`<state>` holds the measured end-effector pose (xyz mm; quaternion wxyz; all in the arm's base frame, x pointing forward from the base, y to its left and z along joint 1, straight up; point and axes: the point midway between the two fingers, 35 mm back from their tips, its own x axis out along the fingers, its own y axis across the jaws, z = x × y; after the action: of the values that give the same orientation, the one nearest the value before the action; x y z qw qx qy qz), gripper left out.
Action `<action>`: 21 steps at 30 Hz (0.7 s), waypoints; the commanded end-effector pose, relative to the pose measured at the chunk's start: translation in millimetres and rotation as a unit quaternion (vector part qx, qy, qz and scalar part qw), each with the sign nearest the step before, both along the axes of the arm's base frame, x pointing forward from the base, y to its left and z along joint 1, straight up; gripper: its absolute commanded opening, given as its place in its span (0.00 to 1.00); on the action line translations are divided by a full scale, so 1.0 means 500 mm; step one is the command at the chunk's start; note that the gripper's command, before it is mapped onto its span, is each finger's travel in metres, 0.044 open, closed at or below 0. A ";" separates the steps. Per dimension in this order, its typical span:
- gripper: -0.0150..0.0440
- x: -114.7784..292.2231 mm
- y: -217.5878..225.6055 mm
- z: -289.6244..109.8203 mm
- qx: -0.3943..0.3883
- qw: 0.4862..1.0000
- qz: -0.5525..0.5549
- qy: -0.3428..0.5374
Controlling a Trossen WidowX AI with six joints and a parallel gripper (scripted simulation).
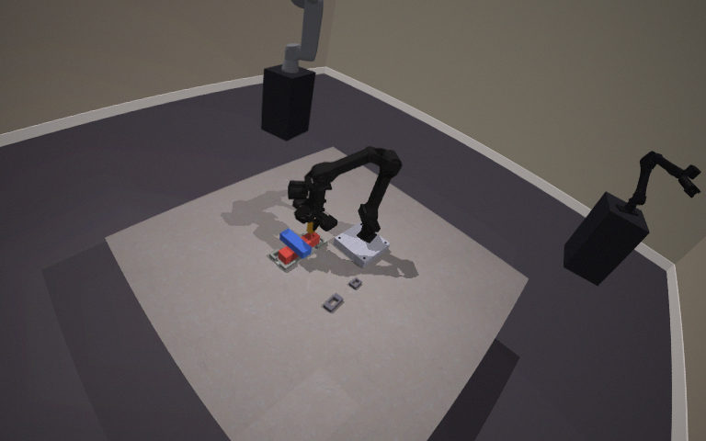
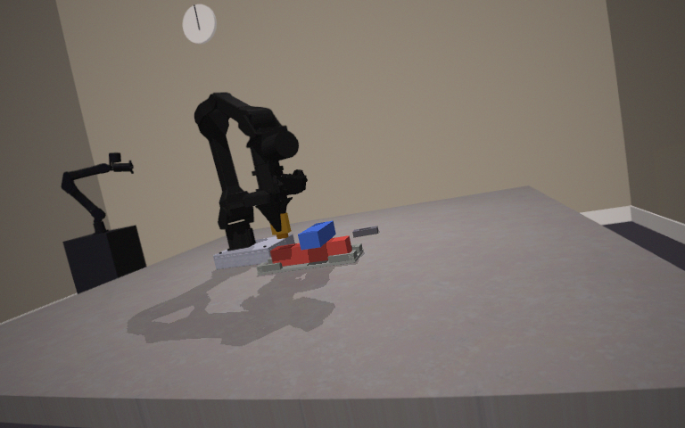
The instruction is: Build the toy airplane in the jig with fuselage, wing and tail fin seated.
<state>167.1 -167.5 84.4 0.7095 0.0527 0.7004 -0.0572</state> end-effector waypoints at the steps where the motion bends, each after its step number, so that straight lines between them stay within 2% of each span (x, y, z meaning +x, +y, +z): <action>1: 0.36 0.000 -0.002 -0.013 -0.002 1.000 0.002 0.000; 16: 0.36 -0.001 -0.001 -0.053 -0.002 1.000 0.002 0.000; 21: 0.31 -0.001 0.001 -0.049 0.001 1.000 0.000 0.001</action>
<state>166.6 -167.0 59.8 0.7090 0.0532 0.7010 -0.0567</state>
